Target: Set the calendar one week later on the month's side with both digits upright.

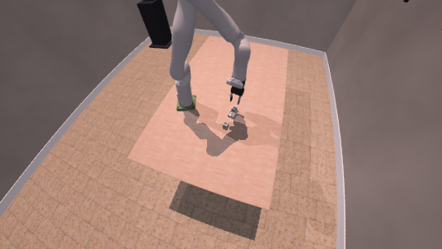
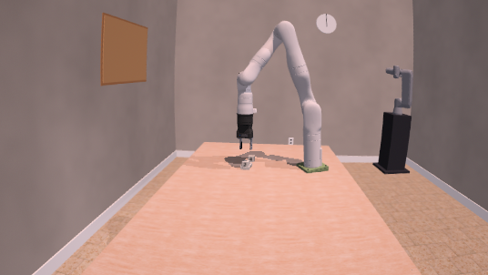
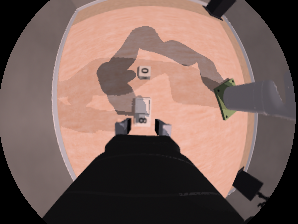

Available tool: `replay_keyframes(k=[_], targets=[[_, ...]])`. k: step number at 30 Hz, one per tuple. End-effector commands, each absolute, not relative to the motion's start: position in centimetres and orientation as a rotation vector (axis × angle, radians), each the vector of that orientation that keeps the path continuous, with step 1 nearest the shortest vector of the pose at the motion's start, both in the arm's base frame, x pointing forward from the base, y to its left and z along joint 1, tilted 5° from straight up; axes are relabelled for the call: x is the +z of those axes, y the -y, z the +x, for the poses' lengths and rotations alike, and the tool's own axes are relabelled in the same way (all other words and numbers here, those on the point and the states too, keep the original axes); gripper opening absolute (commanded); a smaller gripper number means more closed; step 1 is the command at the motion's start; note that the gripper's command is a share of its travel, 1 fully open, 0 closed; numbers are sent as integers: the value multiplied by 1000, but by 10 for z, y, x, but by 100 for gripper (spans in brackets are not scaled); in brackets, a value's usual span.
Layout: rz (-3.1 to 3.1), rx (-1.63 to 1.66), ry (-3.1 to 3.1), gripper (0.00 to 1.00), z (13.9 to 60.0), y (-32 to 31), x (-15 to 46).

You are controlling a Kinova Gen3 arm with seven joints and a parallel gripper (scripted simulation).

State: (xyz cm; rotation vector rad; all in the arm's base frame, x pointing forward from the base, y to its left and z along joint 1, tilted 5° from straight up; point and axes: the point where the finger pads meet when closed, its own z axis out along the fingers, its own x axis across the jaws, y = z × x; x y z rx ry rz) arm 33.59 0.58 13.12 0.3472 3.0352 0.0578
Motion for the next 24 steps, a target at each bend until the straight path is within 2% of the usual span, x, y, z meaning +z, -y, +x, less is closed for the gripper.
replay_keyframes(k=[1, 24], targets=[[347, 58, -3034, 90, 336, -6, 132], [347, 58, -3034, 90, 338, -6, 115]])
